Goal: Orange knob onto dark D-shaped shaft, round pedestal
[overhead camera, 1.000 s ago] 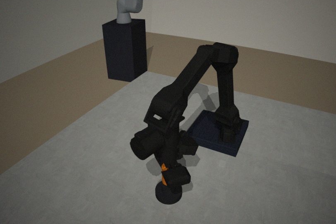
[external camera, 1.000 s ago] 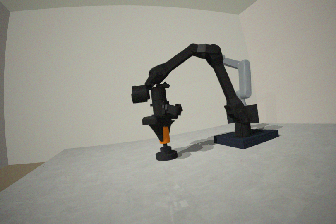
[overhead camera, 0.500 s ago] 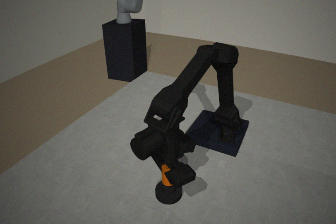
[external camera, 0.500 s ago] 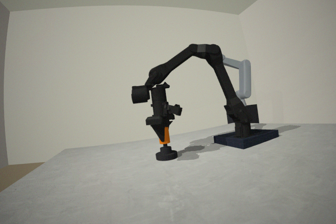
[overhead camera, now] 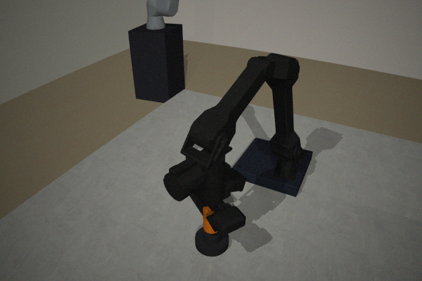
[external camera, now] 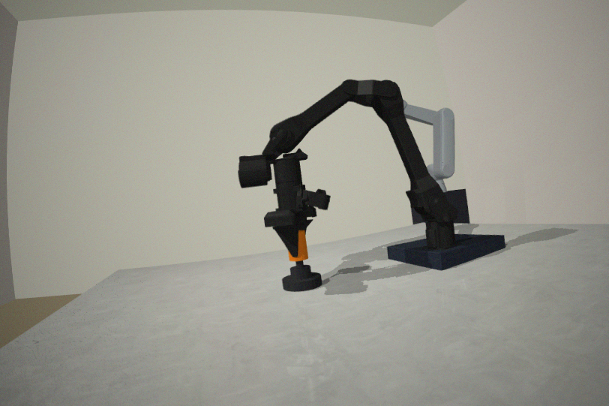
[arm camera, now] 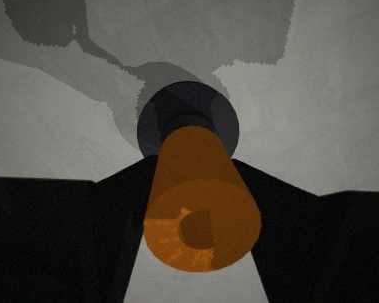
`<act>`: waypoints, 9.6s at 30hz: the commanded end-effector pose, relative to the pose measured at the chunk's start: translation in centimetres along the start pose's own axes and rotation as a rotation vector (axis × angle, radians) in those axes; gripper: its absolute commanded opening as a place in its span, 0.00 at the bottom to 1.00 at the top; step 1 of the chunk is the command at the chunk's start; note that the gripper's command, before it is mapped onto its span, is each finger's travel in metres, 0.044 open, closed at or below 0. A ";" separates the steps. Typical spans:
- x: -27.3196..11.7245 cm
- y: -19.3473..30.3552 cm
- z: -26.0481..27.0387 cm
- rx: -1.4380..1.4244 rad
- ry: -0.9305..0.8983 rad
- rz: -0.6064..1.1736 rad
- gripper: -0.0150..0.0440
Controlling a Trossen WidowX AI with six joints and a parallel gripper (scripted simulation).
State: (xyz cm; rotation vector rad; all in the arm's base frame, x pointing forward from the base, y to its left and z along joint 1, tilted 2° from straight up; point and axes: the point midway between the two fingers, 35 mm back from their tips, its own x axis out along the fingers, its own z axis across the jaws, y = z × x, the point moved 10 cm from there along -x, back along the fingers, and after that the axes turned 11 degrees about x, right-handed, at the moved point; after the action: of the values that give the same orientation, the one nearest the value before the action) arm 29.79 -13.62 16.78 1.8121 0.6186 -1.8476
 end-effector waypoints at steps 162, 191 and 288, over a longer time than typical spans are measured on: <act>0.0 0.0 0.0 3.117 0.004 0.001 0.25; 0.2 0.0 0.0 3.082 0.004 0.001 0.25; 0.0 -0.1 -0.1 3.243 0.004 0.001 0.25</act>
State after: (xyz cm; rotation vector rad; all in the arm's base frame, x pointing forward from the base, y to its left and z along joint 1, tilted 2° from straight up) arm 29.79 -13.51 16.75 -0.4653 1.5440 0.4307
